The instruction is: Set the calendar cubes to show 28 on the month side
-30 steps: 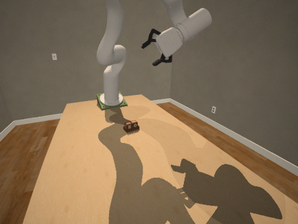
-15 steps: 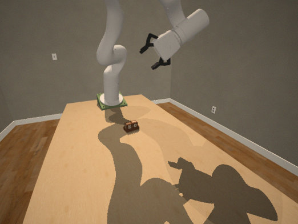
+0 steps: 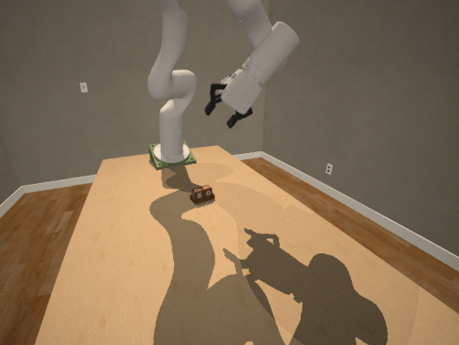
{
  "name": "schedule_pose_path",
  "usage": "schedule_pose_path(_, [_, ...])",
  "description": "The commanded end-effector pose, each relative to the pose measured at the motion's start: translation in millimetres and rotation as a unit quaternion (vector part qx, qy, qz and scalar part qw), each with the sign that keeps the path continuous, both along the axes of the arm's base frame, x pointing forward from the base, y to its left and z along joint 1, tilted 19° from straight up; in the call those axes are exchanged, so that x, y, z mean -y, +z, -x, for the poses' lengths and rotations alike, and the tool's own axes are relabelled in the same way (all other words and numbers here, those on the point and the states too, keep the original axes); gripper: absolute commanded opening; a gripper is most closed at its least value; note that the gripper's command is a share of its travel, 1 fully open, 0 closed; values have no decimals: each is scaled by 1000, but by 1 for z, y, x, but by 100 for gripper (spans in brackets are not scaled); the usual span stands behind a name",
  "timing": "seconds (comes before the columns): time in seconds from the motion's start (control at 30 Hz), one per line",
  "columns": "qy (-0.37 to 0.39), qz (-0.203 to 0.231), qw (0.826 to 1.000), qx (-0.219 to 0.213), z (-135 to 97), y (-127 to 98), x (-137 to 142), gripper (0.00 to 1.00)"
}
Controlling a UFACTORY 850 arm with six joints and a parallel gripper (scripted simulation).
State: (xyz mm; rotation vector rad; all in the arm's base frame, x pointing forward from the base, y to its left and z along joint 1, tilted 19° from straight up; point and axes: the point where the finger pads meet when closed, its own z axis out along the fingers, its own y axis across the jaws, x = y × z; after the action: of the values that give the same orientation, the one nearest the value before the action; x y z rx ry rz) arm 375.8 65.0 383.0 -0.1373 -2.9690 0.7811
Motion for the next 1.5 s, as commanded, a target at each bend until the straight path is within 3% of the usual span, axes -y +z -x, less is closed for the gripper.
schedule_pose_path(0.0, [31, -79, 996, -8, -1, -36, 4, 100])
schedule_pose_path(0.2, [57, -144, 988, 7, -4, -66, 8, 100])
schedule_pose_path(0.27, [57, -144, 988, 7, -4, -66, 8, 100])
schedule_pose_path(0.3, [69, -171, 983, 21, -6, -79, 10, 100])
schedule_pose_path(0.5, [80, -194, 977, 37, -8, -90, 13, 100])
schedule_pose_path(0.63, [99, -227, 966, 76, -14, -108, 22, 100])
schedule_pose_path(0.73, [99, -227, 966, 76, -14, -108, 22, 100])
schedule_pose_path(0.87, [113, -243, 957, 114, -20, -120, 33, 100])
schedule_pose_path(0.97, [113, -243, 957, 114, -20, -120, 33, 100])
schedule_pose_path(1.23, [128, -246, 946, 168, -27, -132, 53, 100])
schedule_pose_path(1.47, [131, -244, 944, 181, -28, -135, 59, 100])
